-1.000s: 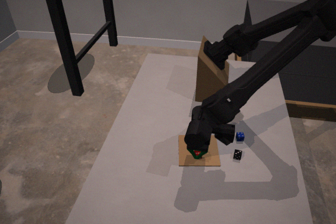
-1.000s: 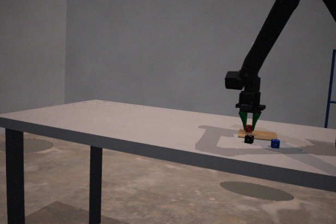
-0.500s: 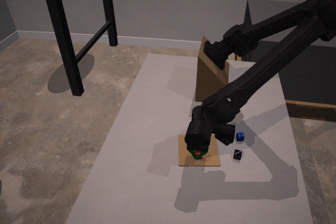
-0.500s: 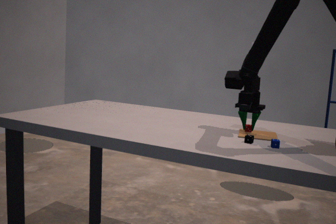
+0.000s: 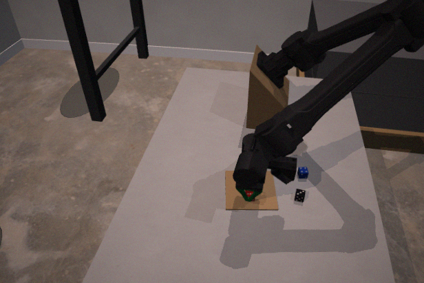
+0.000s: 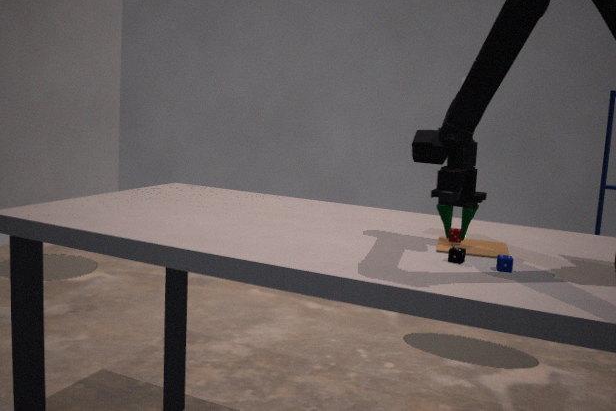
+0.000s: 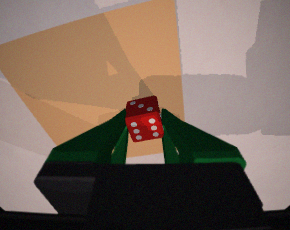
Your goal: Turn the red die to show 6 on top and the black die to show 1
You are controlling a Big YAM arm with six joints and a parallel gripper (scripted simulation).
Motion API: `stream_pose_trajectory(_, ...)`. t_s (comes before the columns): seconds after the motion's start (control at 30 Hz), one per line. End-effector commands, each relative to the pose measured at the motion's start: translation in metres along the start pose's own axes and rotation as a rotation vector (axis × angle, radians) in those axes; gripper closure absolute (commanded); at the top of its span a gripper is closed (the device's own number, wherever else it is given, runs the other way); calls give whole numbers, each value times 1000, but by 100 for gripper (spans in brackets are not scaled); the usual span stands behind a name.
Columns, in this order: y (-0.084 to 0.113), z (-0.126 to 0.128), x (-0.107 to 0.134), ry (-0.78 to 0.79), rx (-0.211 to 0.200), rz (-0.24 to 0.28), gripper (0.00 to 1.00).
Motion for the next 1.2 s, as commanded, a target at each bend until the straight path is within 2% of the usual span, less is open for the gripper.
stream_pose_trajectory(0.0, 14, -13, 1, -1, 46, -1, 80)
stream_pose_trajectory(1.17, 13, -12, 7, -12, 46, -1, 80)
Point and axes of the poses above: the point where the finger pads meet when closed, its own y axis back along the fingers, its own z axis across the jaws, x = y × z, the point moved 9 cm from there along y, back along the fingers, and after that the axes turned 2 degrees about y, right-handed, at the moved point
